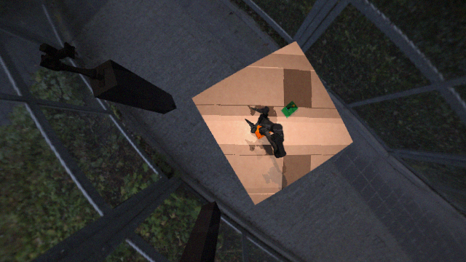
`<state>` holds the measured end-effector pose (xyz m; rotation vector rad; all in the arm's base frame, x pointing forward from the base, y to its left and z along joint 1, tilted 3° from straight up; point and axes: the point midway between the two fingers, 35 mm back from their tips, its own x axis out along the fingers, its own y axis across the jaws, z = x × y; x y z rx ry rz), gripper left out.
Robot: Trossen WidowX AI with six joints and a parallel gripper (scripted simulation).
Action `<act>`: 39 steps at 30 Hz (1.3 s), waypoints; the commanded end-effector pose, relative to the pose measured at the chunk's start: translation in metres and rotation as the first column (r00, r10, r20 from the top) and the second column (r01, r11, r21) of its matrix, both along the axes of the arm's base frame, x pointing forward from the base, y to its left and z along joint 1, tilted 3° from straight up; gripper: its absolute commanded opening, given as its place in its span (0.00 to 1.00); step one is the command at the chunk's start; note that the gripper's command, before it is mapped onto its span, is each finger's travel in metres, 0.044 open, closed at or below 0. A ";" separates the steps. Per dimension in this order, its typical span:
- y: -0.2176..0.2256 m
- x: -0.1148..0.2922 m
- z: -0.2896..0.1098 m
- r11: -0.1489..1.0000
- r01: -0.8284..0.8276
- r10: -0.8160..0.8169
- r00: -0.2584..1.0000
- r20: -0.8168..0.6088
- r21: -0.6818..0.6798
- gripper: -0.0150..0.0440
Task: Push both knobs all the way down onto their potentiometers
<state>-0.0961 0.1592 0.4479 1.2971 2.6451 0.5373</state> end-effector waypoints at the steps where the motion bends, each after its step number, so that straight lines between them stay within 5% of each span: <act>1: 0.001 0.000 0.000 1.000 0.004 -0.004 1.000 0.004 0.000 0.89; 15: 0.080 0.058 -0.039 0.961 0.275 -0.254 0.898 0.359 -0.009 0.26; 27: 0.126 0.139 -0.088 0.893 0.448 -0.304 0.677 0.671 -0.047 0.25; 39: 0.131 0.236 -0.155 0.822 0.545 -0.121 0.452 0.884 -0.166 0.25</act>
